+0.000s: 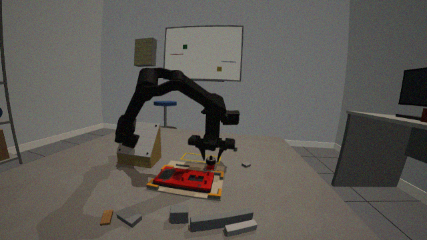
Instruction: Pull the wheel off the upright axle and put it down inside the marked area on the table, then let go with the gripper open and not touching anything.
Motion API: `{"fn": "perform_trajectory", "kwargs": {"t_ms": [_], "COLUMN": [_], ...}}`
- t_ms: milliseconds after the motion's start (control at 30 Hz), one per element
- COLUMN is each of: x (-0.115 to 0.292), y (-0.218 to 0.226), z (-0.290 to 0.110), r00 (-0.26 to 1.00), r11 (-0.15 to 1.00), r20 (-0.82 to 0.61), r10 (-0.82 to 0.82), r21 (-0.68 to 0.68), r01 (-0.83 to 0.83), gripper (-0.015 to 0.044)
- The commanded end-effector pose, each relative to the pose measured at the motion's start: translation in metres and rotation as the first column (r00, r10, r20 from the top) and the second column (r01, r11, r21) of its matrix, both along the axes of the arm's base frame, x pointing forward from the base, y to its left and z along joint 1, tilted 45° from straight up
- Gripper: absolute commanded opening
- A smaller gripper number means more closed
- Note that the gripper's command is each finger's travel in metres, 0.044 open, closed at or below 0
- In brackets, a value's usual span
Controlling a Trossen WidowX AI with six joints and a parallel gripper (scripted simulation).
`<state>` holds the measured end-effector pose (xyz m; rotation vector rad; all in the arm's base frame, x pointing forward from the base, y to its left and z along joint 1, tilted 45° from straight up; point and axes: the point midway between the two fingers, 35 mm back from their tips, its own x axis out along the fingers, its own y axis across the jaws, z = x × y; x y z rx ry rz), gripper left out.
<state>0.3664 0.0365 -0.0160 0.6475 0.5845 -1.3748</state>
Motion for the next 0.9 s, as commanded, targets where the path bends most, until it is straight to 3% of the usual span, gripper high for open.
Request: {"fn": "perform_trajectory", "kwargs": {"t_ms": [0, 267, 467, 867], "x": [0.0000, 0.0000, -0.0001, -0.0003], "y": [-0.0009, -0.0009, -0.0001, 0.0028], "z": [0.0002, 0.0002, 0.0010, 0.0037], "r00": [1.000, 1.000, 1.000, 1.000], "r11": [1.000, 1.000, 1.000, 1.000], "r20": [-0.001, -0.001, -0.001, -0.001], "r10": [-0.004, -0.004, -0.004, -0.003], "r21": [0.000, 0.000, 0.000, 0.000], "r01": [0.004, 0.004, 0.004, 0.003], "gripper": [0.0195, 0.0142, 0.0000, 0.0000]}}
